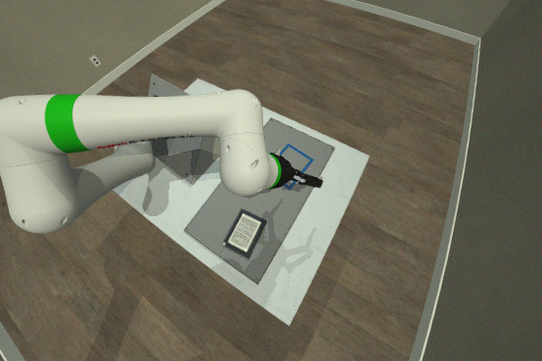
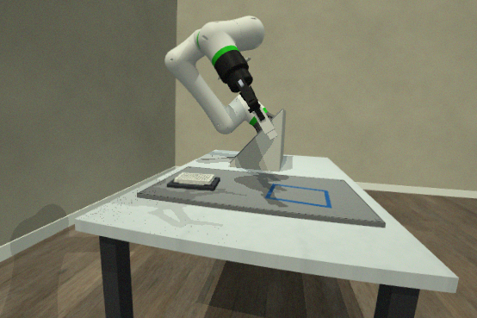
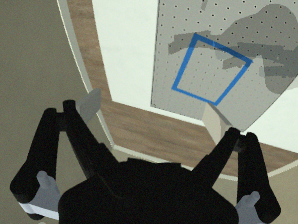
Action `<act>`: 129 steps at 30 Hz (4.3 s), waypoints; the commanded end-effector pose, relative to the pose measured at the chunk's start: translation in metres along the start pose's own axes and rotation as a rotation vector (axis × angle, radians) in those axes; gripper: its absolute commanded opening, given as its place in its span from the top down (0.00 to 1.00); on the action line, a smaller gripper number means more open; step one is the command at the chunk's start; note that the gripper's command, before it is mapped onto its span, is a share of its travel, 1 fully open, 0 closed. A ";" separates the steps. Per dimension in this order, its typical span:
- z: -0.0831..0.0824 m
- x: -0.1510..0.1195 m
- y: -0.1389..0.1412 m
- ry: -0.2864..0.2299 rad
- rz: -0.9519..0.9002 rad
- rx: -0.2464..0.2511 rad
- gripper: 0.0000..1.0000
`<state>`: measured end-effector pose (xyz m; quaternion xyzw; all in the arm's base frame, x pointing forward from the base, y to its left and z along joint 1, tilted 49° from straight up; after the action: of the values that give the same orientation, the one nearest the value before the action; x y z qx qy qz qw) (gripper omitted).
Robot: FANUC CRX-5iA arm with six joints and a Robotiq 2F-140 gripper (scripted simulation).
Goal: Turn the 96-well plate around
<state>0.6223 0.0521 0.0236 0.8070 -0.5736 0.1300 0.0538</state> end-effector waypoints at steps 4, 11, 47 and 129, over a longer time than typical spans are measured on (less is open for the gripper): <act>-0.002 0.021 0.014 0.076 -0.018 -0.061 0.00; -0.005 0.039 0.026 0.102 -0.023 -0.081 0.00; -0.034 0.142 0.098 0.413 -0.078 -0.310 0.00; -0.016 0.231 0.159 0.509 -0.090 -0.375 0.00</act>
<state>0.5413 -0.2081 0.0911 0.7492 -0.5193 0.2171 0.3491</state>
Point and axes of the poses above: the point where the finger pads meet when closed, its own z axis out along the fingers, its own y axis across the jaws, x = y × z, the point moved 8 cm from there along -z, back along the fingers, and after that the axes turned 14 degrees about -z, right-handed, at the moved point
